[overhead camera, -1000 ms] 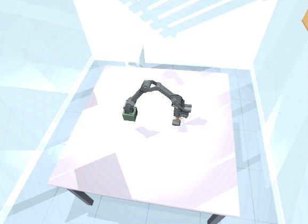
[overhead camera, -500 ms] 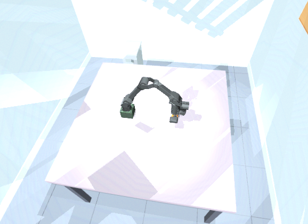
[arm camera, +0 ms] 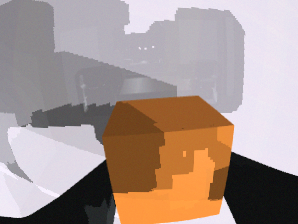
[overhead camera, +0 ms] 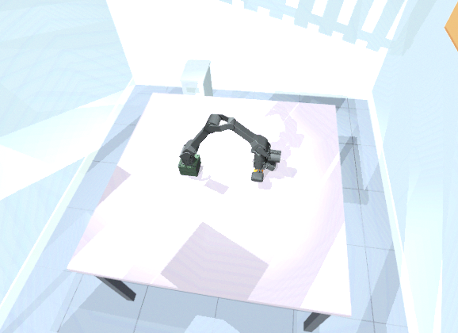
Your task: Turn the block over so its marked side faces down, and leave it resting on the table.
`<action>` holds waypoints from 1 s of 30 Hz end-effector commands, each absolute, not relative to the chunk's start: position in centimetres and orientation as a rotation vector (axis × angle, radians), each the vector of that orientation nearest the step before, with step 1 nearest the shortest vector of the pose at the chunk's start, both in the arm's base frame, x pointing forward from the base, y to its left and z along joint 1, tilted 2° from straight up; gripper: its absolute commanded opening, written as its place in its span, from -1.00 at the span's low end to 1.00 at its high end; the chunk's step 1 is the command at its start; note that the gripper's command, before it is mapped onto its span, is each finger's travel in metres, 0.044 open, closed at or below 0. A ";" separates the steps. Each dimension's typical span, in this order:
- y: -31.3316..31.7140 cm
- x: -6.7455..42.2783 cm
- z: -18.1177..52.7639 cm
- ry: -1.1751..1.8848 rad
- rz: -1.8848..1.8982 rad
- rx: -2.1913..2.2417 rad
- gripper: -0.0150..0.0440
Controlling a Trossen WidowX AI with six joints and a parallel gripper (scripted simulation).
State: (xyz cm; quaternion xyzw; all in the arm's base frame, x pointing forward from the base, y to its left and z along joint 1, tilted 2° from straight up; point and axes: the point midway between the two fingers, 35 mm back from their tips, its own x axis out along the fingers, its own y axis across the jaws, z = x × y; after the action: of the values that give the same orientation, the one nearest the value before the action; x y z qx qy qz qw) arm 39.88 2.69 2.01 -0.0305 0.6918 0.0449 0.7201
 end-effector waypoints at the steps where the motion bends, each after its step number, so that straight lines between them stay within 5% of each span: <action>1: 2.6 40.4 4.0 1.496 0.099 -0.074 -0.49; 30: 2.6 40.7 3.0 1.144 0.105 -0.051 -0.49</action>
State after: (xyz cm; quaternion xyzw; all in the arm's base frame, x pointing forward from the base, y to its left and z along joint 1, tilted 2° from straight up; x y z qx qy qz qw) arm 40.72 2.57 2.70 -0.0257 0.5590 0.0468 0.8275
